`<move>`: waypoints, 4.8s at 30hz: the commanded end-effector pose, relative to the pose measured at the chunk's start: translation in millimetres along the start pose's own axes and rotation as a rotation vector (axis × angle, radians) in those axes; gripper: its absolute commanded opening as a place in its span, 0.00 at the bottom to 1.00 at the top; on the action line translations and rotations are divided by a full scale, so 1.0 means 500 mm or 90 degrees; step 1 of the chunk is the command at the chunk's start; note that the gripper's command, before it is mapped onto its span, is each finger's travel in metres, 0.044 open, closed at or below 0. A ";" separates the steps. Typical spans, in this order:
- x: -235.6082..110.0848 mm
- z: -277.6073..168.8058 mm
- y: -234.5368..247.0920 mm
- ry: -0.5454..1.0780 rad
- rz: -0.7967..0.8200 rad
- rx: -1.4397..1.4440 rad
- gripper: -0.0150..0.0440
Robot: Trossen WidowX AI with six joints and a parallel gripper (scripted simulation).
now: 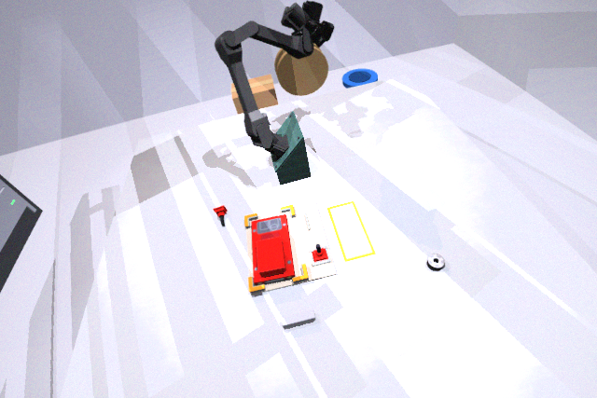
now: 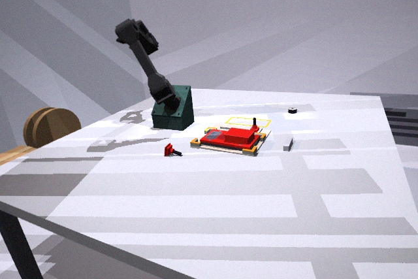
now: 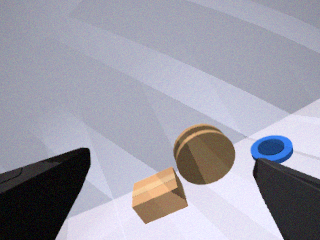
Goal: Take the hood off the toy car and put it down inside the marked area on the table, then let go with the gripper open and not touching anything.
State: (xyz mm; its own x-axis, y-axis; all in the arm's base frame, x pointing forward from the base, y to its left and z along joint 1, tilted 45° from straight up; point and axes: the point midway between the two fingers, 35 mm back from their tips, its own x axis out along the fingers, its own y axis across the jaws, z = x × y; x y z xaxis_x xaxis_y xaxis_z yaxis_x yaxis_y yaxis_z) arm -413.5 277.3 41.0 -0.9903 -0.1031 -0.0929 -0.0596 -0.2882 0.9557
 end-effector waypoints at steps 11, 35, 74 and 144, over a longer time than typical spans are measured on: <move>-0.126 0.114 -0.076 -0.121 -0.091 0.072 1.00; -0.692 0.324 -0.250 -0.537 -0.492 0.192 1.00; -1.466 -0.259 -0.124 -0.663 -1.147 0.792 1.00; -1.461 -0.763 0.160 -0.321 -1.207 1.256 1.00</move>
State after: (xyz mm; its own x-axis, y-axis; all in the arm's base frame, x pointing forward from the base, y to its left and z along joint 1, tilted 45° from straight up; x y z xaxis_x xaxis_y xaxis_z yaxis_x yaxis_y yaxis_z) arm 354.0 -31.0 80.8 0.1055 -0.6895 -0.7166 0.0070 0.7211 -0.6928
